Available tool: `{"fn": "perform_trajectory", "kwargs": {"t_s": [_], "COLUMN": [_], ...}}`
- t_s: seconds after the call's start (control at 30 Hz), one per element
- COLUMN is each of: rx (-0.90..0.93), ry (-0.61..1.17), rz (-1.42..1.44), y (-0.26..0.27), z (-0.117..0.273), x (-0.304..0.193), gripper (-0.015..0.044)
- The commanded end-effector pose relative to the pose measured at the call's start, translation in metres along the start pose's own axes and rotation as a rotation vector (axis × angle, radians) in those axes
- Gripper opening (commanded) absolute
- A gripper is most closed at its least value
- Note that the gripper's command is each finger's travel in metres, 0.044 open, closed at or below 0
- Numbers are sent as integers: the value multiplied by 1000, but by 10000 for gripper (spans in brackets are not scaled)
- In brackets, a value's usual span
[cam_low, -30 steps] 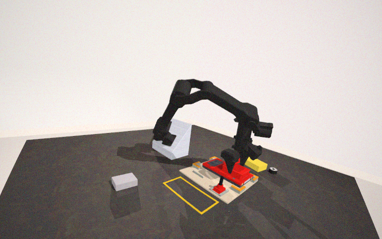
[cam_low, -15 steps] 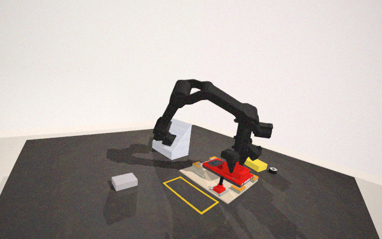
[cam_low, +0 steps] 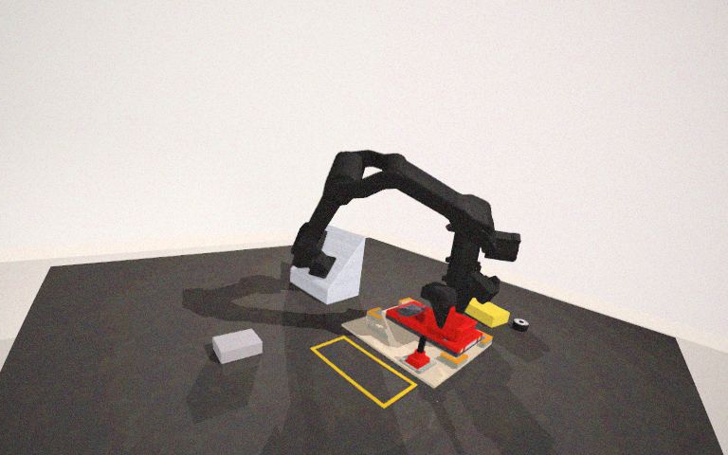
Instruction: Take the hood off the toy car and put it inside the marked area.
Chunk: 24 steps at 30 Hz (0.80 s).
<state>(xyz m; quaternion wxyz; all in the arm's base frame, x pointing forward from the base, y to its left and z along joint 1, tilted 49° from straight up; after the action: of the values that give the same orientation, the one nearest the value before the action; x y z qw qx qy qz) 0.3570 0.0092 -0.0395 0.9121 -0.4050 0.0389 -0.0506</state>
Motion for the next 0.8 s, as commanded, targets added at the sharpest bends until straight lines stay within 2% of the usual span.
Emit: {"fn": "perform_trajectory", "kwargs": {"t_s": [0.0, 0.77], "rx": [5, 5], "ry": [-3, -2], "rz": [-2, -1], "y": [1, 1], "z": [4, 20], "x": [0, 0], "gripper": [0, 0]}}
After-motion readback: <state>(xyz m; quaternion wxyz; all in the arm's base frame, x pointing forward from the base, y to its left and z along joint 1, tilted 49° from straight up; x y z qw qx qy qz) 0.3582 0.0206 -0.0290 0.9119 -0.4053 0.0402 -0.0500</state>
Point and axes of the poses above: the point midway between the two fingers, 35 mm back from their tips, its own z axis back along the fingers, its own y axis across the jaws, x = y × z, the point moved 2 cm from there along z, back along the fingers, and after that the axes turned 8 degrees about z, right-handed, at the moved point
